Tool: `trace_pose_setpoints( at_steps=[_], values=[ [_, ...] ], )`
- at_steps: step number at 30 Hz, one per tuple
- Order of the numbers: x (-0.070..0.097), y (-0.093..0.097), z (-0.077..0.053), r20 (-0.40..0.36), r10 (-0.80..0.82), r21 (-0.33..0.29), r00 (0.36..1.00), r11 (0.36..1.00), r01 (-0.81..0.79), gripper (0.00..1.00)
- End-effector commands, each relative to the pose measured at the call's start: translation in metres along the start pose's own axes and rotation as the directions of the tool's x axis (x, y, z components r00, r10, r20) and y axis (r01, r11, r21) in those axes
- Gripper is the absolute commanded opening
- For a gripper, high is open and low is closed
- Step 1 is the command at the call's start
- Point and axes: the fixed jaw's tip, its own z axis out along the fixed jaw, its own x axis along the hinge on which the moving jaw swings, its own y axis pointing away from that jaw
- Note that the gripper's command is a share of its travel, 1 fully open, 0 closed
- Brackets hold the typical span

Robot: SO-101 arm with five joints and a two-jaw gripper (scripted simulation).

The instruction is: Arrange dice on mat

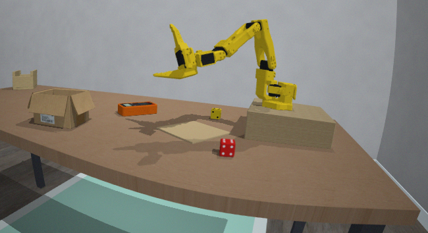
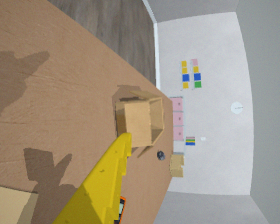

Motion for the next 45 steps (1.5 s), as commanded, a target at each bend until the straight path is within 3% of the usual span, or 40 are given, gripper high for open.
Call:
trace_pose_setpoints(
  at_steps=[1,6,12,14,15,18,23,29,31,32,34,37,45],
  values=[
    [0.043,-0.001,-0.007,-0.13,0.107,-0.005,0.986,0.994,-0.109,0.87],
    [0.102,-0.001,-0.024,-0.303,0.271,0.044,0.914,0.962,-0.27,0.82],
    [0.163,0.005,-0.056,-0.465,0.459,0.165,0.757,0.885,-0.436,0.76],
    [0.163,0.005,-0.056,-0.465,0.459,0.165,0.757,0.885,-0.436,0.76],
    [0.187,0.009,-0.071,-0.52,0.527,0.222,0.672,0.843,-0.489,0.75],
    [0.203,0.013,-0.087,-0.546,0.589,0.287,0.596,0.8,-0.527,0.72],
    [0.237,0.025,-0.125,-0.581,0.712,0.444,0.394,0.683,-0.58,0.66],
    [0.265,0.042,-0.174,-0.548,0.825,0.635,0.139,0.518,-0.573,0.59],
    [0.265,0.042,-0.174,-0.548,0.825,0.635,0.139,0.518,-0.573,0.59],
    [0.277,0.051,-0.197,-0.513,0.858,0.712,0.022,0.44,-0.547,0.58],
    [0.278,0.055,-0.205,-0.49,0.871,0.743,-0.019,0.406,-0.533,0.56],
    [0.283,0.065,-0.229,-0.424,0.896,0.817,-0.131,0.317,-0.481,0.52],
    [0.287,0.093,-0.292,-0.171,0.904,0.963,-0.391,0.07,-0.259,0.45]
  ],
)
